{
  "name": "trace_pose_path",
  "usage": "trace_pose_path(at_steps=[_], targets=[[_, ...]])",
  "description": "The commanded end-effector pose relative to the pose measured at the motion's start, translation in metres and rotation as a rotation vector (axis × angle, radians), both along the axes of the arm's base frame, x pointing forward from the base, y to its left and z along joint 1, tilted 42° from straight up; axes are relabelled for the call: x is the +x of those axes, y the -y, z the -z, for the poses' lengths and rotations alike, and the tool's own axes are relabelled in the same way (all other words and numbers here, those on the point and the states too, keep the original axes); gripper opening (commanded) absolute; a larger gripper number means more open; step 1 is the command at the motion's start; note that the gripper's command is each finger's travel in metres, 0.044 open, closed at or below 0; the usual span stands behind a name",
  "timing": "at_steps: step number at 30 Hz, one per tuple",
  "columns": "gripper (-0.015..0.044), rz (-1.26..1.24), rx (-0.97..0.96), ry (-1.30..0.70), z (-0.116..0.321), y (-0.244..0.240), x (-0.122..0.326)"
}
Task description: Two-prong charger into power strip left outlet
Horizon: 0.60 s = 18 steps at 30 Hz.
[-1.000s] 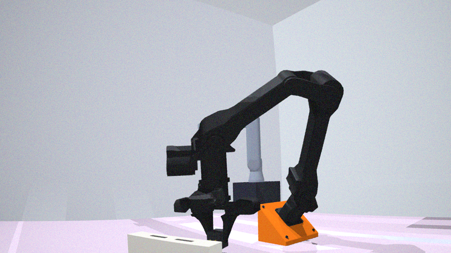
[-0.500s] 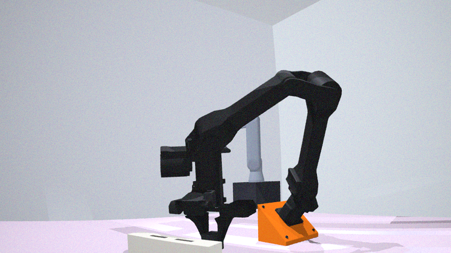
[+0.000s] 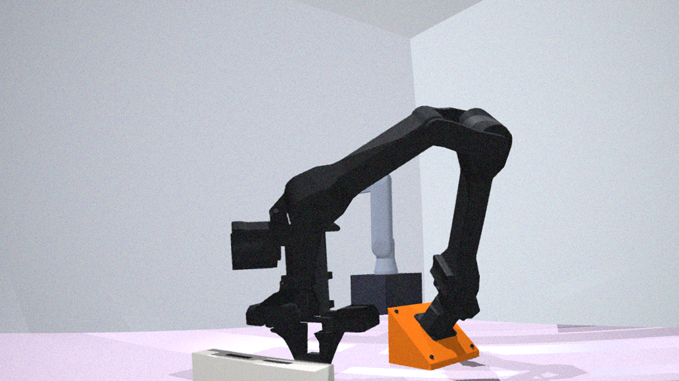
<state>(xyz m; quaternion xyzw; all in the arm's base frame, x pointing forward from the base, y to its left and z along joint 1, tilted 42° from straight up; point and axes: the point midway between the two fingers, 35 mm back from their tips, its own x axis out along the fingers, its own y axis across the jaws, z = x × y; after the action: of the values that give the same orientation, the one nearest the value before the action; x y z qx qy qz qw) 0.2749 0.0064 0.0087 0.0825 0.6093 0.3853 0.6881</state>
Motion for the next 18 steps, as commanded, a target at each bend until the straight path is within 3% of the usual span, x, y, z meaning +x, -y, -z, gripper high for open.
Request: trace_pose_path(at_steps=[1, 18], targets=[[0.0000, 0.013, 0.004, -0.010, -0.0023, -0.0032, 0.0061], [0.0000, 0.022, 0.005, -0.018, -0.0049, -0.0076, 0.0111]])
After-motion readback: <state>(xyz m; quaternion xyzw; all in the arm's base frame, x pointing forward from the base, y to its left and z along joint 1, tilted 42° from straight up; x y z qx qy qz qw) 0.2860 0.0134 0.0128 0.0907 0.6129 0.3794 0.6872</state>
